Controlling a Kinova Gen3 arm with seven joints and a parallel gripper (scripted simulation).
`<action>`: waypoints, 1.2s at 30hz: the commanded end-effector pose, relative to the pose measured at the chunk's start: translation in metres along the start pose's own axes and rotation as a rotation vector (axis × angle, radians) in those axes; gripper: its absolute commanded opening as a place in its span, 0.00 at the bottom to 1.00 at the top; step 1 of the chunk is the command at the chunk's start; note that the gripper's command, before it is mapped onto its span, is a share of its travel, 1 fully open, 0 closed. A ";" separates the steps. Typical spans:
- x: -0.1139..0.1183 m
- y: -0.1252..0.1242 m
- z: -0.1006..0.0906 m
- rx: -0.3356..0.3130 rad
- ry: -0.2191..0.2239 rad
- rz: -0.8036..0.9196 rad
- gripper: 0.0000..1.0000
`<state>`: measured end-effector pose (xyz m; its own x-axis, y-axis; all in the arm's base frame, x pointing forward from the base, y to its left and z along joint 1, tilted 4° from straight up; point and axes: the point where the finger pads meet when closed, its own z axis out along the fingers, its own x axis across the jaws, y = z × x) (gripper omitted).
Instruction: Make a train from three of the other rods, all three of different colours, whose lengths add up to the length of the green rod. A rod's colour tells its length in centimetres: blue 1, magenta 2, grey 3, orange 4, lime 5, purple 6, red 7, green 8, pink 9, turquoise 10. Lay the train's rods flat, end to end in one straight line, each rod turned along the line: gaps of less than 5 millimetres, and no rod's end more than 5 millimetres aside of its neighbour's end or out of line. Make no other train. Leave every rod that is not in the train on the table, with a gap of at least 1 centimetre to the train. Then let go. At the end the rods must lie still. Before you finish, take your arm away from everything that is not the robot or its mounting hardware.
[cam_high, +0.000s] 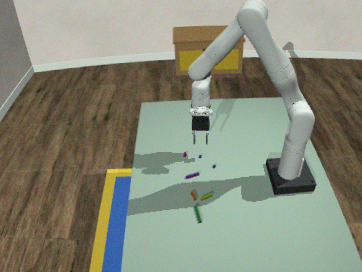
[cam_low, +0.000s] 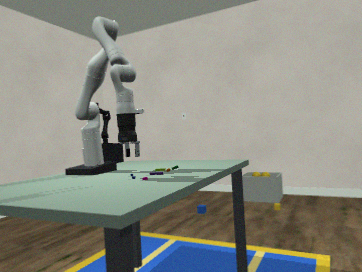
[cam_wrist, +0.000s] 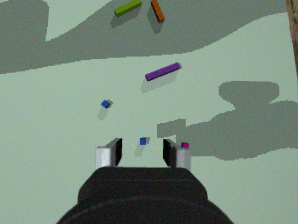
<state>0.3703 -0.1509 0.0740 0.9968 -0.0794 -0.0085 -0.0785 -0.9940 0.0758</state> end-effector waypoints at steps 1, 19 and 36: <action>0.002 0.001 -0.002 -0.003 0.003 0.001 1.00; 0.000 0.001 -0.002 -0.003 -0.001 -0.019 1.00; -0.005 -0.003 0.002 0.002 -0.021 -0.216 1.00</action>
<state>0.3676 -0.1462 0.0726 0.9957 0.0866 -0.0327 0.0888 -0.9936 0.0700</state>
